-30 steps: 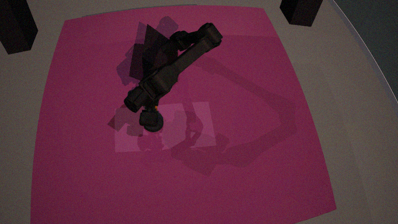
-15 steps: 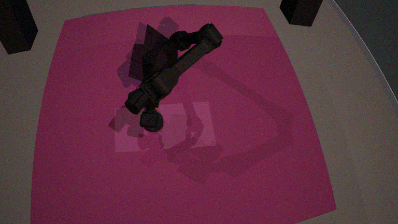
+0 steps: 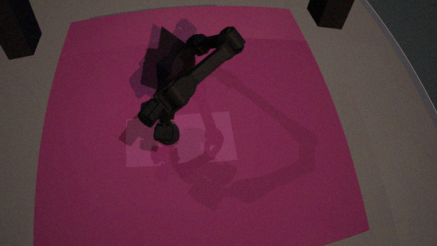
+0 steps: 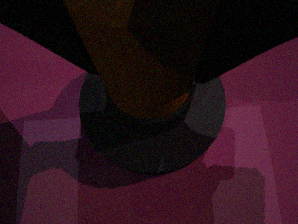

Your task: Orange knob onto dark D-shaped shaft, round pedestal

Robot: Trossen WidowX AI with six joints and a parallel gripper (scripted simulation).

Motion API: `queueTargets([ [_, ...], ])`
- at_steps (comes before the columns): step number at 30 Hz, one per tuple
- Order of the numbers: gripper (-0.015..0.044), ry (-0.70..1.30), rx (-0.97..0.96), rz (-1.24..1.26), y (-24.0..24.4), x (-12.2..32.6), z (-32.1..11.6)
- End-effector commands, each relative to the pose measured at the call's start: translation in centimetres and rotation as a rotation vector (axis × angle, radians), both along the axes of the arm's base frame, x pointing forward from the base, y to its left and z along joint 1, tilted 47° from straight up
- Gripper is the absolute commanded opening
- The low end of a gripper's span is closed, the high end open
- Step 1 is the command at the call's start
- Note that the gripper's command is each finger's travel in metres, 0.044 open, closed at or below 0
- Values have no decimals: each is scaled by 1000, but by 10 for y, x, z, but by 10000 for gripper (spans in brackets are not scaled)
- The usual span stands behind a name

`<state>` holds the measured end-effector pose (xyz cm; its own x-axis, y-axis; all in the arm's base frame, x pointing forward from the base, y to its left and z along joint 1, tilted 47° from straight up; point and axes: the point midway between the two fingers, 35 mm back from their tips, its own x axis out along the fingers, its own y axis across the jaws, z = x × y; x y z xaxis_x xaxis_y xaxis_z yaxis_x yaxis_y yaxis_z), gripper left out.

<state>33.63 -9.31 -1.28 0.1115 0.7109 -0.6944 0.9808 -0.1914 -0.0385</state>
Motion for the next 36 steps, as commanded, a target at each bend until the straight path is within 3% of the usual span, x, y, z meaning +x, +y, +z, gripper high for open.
queueTargets([
  [1,0,-1,0,0,0,0,0],
  [18,440,-1,0,0,0,0,0],
  [24,440,-1,-1,0,-2,0,2],
  [31,440,1,-4,-1,-63,-9,60],
  [36,440,1,-3,-1,-70,-7,66],
])
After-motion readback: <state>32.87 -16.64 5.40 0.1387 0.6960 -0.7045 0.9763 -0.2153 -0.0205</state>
